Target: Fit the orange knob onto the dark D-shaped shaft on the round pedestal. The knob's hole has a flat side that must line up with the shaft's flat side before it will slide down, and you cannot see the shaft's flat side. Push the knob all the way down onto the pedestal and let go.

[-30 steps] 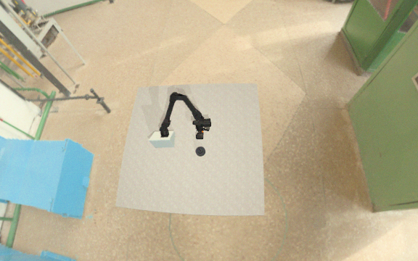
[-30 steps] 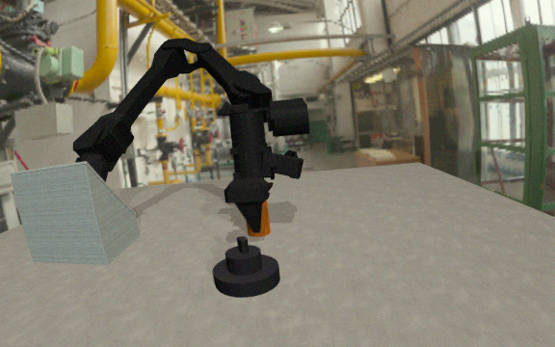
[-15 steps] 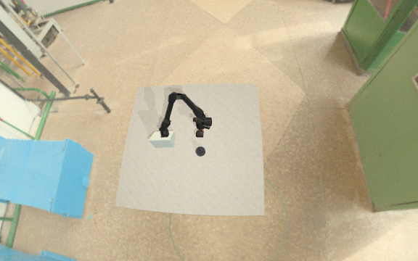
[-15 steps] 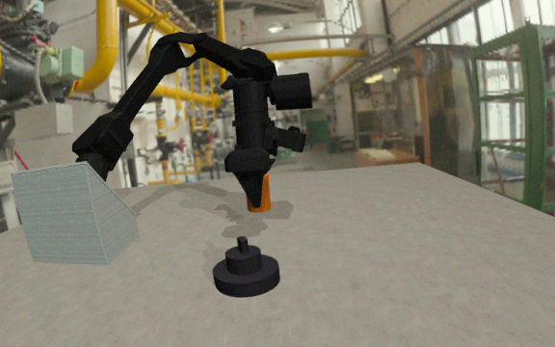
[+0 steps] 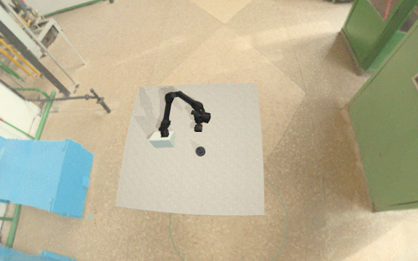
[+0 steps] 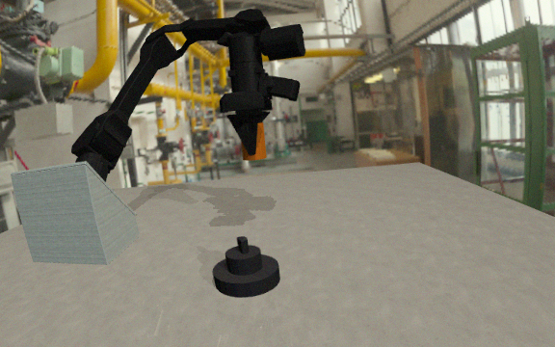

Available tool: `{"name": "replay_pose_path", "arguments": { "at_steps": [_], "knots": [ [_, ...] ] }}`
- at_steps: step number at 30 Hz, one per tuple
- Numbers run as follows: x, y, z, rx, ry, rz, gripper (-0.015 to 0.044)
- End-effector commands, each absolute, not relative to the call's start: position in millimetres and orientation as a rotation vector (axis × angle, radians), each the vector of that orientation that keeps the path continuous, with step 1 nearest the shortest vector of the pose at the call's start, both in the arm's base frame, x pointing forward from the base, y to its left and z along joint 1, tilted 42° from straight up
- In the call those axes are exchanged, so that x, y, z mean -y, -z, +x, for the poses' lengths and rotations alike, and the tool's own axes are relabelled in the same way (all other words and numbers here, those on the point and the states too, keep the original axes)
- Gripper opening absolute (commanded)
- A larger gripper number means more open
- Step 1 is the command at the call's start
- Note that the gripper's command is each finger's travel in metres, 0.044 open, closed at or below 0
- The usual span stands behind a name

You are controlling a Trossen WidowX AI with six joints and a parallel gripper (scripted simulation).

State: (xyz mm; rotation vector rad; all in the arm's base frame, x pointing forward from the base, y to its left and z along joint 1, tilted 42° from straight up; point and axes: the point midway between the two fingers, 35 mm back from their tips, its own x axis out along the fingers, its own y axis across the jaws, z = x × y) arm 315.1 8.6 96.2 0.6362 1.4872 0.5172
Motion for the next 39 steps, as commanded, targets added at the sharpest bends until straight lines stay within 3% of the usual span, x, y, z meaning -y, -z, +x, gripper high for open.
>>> {"name": "replay_pose_path", "arguments": {
  "at_steps": [1,39],
  "knots": [
    [-5,-103,314,-1.479,-0.516,0.624,0.0000],
    [63,-7,321,-1.478,-0.503,0.613,0.0000]
  ]
}}
